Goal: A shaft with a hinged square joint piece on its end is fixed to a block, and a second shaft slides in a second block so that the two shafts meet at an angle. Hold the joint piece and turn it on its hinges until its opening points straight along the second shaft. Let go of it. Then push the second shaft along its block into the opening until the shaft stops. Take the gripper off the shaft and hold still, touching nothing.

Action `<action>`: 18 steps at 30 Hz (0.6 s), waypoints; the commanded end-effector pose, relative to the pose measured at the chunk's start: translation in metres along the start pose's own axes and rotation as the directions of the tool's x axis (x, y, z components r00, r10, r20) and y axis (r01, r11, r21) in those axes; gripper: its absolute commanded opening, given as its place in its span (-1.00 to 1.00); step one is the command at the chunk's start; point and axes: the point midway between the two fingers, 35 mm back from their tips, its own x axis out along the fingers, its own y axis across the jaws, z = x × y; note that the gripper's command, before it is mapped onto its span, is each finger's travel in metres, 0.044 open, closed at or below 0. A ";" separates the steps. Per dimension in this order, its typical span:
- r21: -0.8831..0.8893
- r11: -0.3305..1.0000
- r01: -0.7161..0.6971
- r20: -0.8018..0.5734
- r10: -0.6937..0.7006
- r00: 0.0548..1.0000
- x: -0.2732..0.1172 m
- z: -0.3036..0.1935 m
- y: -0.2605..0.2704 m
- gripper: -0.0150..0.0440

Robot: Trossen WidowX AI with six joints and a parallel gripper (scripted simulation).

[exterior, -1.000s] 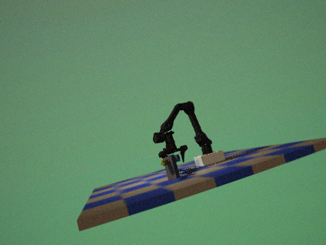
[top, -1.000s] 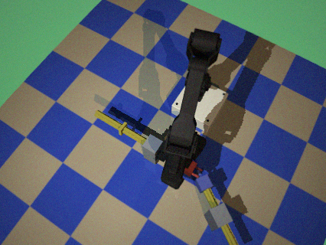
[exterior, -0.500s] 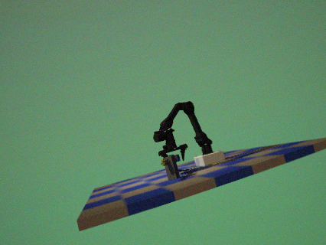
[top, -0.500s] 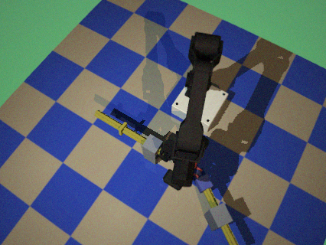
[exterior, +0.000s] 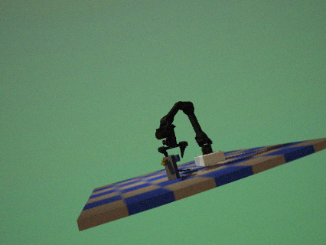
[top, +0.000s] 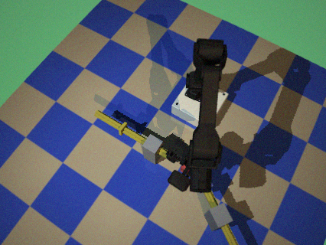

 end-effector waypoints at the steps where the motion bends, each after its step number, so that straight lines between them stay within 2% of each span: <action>1: -0.048 0.999 0.001 0.003 0.000 1.000 -0.004 0.001 0.001 1.00; 9: -0.316 0.949 -0.007 -0.033 -0.003 0.999 -0.027 0.004 0.005 1.00; 18: -0.587 0.808 -0.039 -0.073 -0.005 0.997 -0.053 0.010 0.008 1.00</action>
